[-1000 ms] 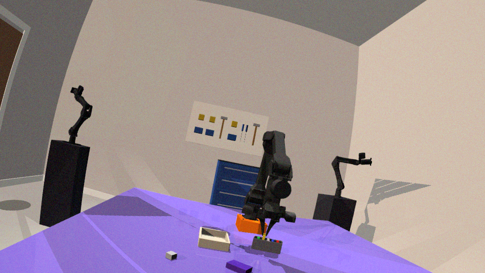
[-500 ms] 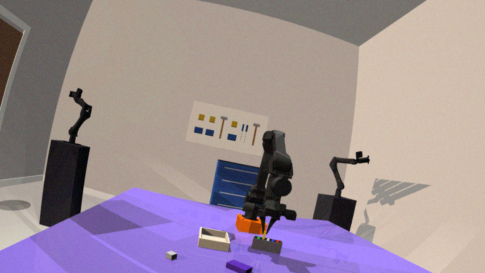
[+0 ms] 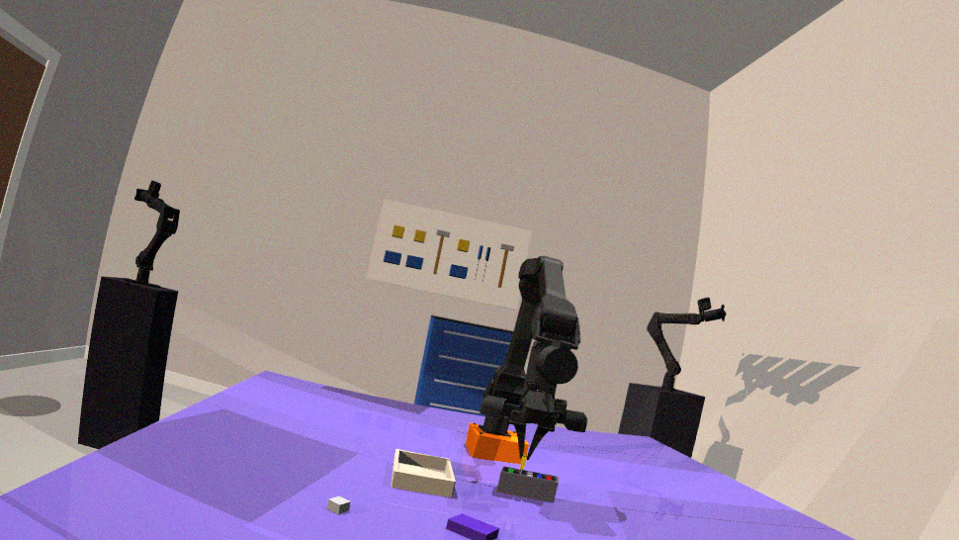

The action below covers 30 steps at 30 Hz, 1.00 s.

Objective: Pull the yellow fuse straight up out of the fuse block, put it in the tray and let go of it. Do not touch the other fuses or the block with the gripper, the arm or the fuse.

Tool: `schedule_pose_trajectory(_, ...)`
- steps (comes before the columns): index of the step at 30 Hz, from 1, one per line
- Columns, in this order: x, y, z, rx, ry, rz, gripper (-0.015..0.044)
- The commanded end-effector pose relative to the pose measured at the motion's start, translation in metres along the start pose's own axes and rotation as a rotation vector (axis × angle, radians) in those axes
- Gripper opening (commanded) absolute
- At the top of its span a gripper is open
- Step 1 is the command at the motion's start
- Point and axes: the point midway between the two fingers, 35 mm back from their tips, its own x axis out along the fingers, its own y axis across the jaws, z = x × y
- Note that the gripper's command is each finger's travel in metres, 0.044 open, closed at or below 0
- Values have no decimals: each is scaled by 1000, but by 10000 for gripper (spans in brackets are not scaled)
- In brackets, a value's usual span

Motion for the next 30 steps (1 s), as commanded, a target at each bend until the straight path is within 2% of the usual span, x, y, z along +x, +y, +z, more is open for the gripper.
schedule_pose_trajectory(1,-4,0,1,-2,-7,-4,0)
schedule_pose_trajectory(30,-29,-1,1,-2,-7,-4,0)
